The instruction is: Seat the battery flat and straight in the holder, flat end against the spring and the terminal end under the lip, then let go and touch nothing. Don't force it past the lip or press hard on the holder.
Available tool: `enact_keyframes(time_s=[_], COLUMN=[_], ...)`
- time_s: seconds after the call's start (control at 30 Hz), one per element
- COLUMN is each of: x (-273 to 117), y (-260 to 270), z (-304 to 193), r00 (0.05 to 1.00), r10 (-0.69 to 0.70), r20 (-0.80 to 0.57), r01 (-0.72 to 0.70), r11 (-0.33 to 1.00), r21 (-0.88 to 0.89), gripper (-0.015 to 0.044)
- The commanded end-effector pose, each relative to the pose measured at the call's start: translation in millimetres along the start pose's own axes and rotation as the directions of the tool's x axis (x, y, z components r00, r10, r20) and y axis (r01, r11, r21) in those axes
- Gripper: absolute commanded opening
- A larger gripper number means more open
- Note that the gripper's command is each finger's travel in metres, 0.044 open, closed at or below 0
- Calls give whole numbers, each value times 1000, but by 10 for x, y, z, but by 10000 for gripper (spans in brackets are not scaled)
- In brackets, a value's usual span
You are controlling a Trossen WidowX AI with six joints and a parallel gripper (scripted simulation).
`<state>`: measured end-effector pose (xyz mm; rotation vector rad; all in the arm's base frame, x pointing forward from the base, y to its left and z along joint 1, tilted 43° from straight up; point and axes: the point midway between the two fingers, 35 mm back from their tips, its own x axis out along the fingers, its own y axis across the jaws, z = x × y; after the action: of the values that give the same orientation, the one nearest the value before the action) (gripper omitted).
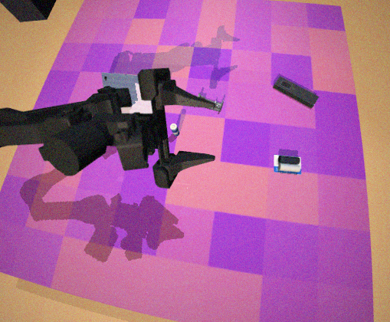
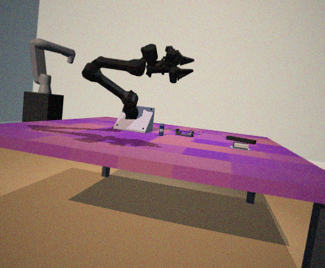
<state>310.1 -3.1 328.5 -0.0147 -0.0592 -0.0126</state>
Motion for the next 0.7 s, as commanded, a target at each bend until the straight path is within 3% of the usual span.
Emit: enact_keyframes(time_s=[0.0, 0.13, 0.2, 0.33, 0.47, 0.67], x=[10, 48, -70, -406, -833, -1455], y=[0, 0, -8, -58, -158, -392], z=[-41, -850, -1273, -1784, -2061, -2024], r00=[1000, 916, 804, 563, 295, -69], r10=[-3, -74, -126, -229, -361, -610], r20=[-19, -393, -581, -794, -885, -789], r01=[4, 163, 305, 526, 679, 735], r11=[1000, 967, 926, 840, 730, 504], r21=[13, 198, 222, 131, -71, -454], gripper=[374, 269, 216, 111, 6, 0])
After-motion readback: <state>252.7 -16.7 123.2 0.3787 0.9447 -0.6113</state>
